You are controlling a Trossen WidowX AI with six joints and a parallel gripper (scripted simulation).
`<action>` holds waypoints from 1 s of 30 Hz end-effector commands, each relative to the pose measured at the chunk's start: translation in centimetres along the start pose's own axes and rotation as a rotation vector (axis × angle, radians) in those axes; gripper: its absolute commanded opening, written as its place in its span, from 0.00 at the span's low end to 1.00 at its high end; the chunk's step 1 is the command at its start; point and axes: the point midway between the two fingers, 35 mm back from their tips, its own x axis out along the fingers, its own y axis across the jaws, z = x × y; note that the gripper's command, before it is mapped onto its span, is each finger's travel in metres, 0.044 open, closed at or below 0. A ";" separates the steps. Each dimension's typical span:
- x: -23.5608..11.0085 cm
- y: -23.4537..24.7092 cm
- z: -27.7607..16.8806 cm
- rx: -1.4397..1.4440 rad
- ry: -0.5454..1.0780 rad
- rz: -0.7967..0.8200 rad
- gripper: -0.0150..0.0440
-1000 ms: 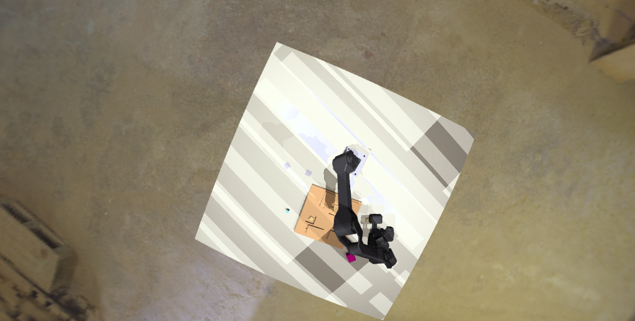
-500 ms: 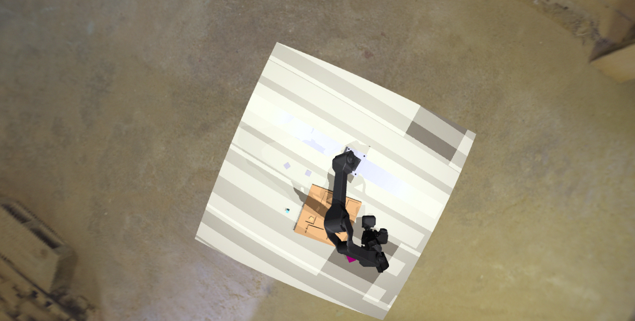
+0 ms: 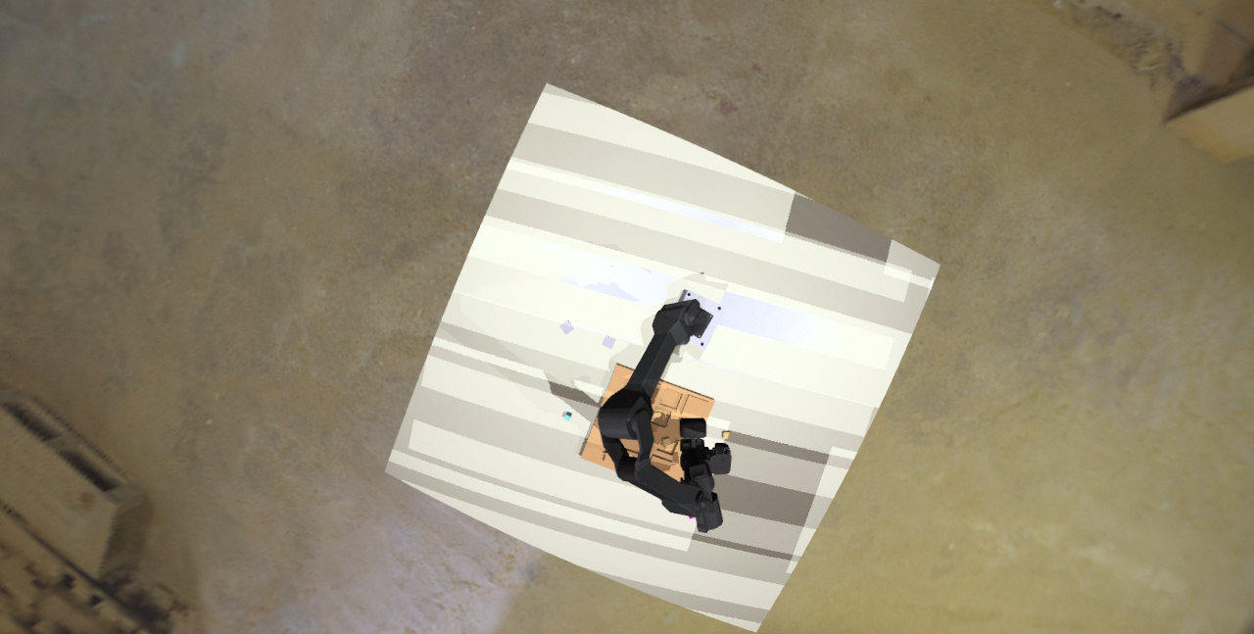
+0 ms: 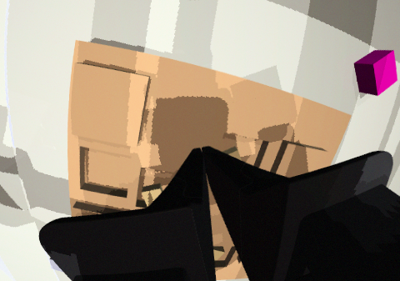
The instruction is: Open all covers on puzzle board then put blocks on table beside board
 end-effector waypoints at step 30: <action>5.7 5.4 -7.9 -0.035 0.024 0.014 0.25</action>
